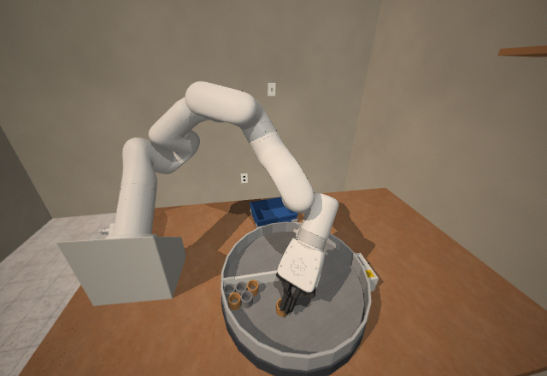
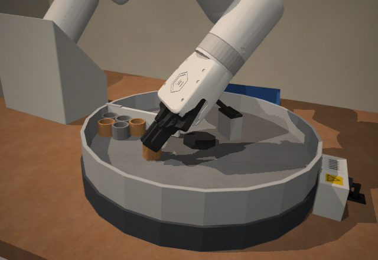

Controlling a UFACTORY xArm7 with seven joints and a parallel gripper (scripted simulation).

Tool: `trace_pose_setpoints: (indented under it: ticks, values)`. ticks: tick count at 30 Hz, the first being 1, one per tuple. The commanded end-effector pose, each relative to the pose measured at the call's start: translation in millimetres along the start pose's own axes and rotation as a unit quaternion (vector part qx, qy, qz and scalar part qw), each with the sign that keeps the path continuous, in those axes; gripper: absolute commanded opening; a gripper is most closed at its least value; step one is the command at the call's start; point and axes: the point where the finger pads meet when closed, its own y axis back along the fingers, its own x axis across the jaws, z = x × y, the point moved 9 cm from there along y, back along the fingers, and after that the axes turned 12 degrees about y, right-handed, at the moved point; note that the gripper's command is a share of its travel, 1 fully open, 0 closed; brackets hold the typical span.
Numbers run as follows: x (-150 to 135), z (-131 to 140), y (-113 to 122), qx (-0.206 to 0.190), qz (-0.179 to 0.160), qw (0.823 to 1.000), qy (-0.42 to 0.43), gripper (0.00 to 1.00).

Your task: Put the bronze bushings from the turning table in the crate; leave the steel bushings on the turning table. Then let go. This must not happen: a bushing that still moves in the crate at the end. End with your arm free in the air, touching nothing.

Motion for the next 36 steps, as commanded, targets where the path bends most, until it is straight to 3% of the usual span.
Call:
trace_pose_setpoints:
  ticks: [1,36]
  values:
    - [4.9,2.0,1.6,0.0,0.0,1.0,-0.001,0.0]
    - [61.4,-9.4,20.8,0.0,0.0,1.0,-0.001,0.0]
